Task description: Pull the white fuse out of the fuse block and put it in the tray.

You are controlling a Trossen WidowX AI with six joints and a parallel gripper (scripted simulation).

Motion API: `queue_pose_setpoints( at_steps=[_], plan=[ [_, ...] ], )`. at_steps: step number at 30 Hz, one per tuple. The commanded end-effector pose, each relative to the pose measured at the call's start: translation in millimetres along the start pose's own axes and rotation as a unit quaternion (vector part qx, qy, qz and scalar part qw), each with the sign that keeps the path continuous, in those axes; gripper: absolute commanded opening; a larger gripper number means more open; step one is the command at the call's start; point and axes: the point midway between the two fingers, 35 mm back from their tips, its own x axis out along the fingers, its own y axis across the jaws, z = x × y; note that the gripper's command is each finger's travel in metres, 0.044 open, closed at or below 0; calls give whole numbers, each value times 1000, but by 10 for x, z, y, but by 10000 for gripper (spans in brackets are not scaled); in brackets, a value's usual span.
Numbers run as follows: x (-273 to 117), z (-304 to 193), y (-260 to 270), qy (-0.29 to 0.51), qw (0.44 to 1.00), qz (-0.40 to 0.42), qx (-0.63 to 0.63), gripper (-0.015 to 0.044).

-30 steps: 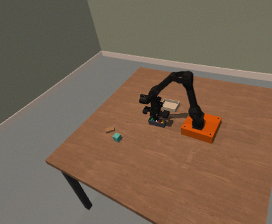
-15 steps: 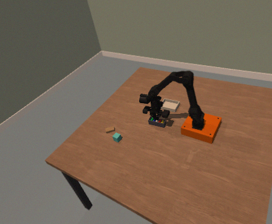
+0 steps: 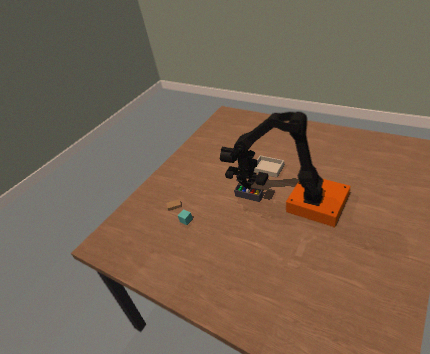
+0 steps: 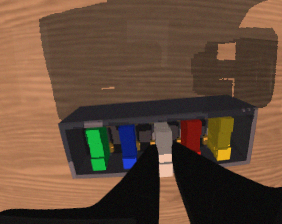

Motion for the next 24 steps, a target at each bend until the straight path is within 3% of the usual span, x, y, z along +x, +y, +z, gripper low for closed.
queue_pose_setpoints(
  at_steps=[1, 24],
  plan=[
    [-48, -4, 19, 1, 1000, 3, 1, 0],
    [-161, -5, 17, 2, 1000, 3, 1, 0]
  ],
)
